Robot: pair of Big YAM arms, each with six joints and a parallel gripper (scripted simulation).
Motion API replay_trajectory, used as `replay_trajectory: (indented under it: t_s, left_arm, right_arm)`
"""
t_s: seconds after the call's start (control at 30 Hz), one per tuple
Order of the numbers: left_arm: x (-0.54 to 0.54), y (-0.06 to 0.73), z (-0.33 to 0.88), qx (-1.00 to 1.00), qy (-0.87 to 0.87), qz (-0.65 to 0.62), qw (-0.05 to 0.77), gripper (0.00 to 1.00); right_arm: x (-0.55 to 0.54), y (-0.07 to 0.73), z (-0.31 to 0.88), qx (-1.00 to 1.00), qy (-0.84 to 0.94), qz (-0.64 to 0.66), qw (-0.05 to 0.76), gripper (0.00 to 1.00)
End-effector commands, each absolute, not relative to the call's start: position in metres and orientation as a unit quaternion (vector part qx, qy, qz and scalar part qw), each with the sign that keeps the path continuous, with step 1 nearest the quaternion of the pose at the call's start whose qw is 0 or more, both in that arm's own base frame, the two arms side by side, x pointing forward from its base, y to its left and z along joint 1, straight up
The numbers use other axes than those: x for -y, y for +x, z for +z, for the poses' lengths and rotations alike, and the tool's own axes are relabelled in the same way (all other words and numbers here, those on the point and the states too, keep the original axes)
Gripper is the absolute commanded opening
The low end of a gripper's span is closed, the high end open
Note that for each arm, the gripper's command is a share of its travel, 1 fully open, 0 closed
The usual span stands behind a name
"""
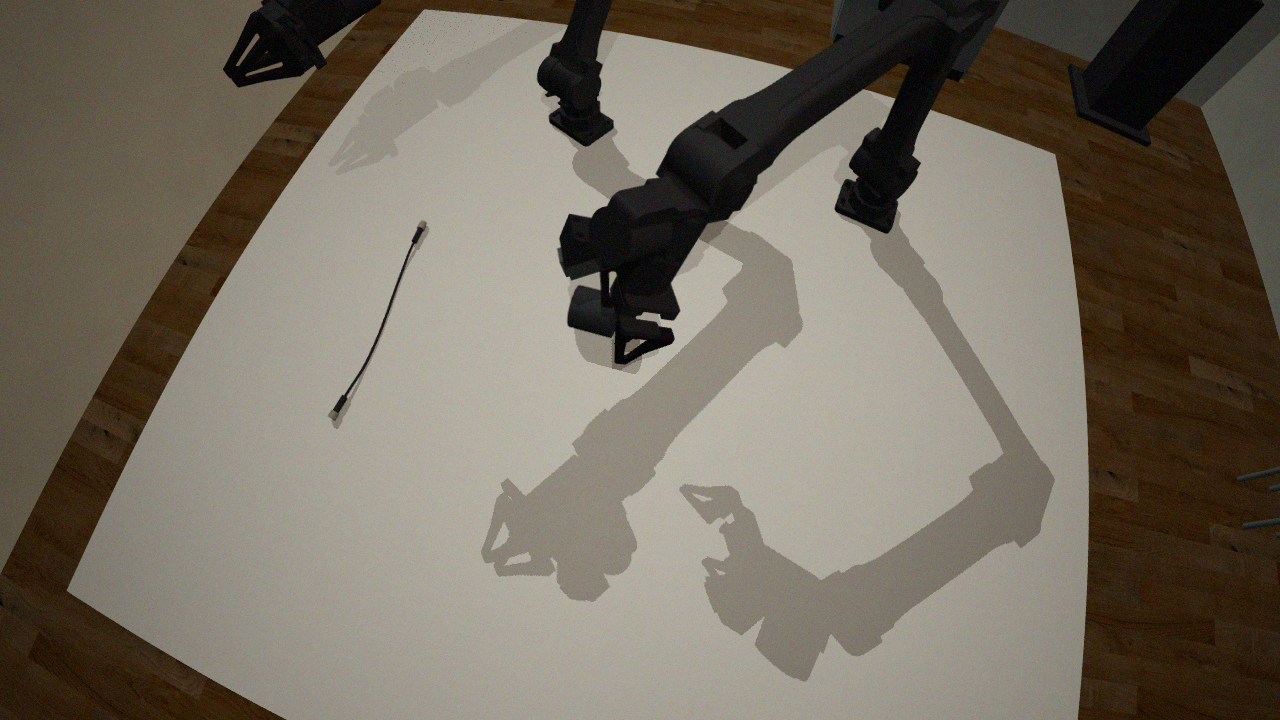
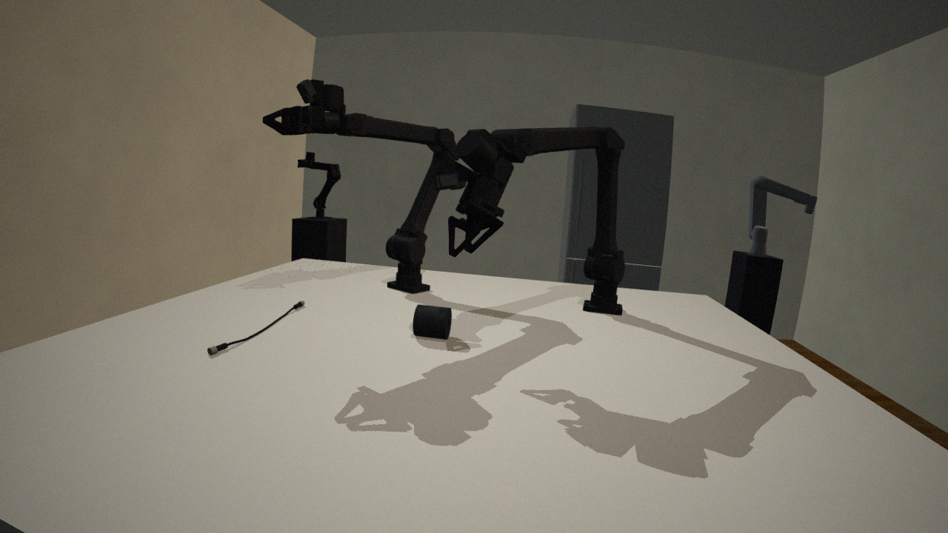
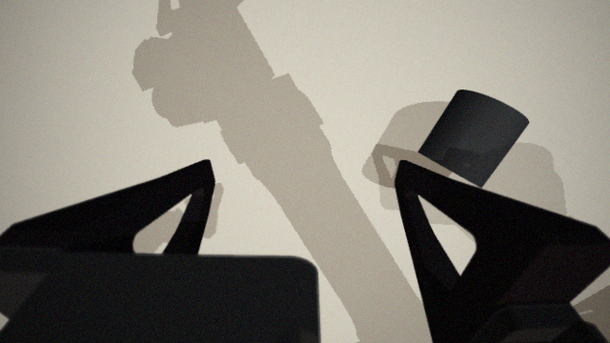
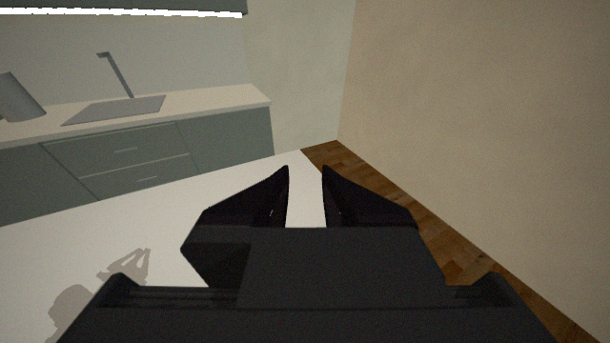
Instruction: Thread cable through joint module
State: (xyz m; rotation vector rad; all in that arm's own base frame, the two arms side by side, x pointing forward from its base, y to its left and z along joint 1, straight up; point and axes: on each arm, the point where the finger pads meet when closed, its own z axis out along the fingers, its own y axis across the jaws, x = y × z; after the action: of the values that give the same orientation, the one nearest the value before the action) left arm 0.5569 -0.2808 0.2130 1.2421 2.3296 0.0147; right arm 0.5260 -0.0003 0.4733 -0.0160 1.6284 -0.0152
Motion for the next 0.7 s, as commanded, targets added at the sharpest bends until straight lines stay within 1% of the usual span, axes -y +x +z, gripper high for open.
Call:
replay_trajectory:
  t_s: [0.0, 0.27, 0.33, 0.4, 0.67]
  left_arm:
    - [0.255, 0.571, 0.249, -0.867, 0.389, 0.003, 0.312, 0.96]
    - [0.188, 0.588, 0.316, -0.861, 0.272, 0.001, 0.429, 0.96]
    - [0.188, 0.588, 0.316, -0.861, 0.272, 0.001, 0.429, 0.96]
    - [0.178, 0.589, 0.327, -0.856, 0.252, -0.001, 0.452, 0.96]
    - [0.103, 0.58, 0.399, -0.817, 0.138, -0.002, 0.56, 0.96]
  right_arm:
    - [-0.001, 0.547, 0.473, -0.746, -0.029, -0.028, 0.665, 0.27]
    - [-0.003, 0.565, 0.389, -0.826, -0.073, -0.055, 0.556, 0.27]
    - [-0.003, 0.565, 0.389, -0.826, -0.073, -0.055, 0.556, 0.27]
    - [-0.002, 0.566, 0.371, -0.843, -0.082, -0.058, 0.529, 0.27]
    - [-0.002, 0.561, 0.264, -0.913, -0.137, -0.068, 0.378, 0.27]
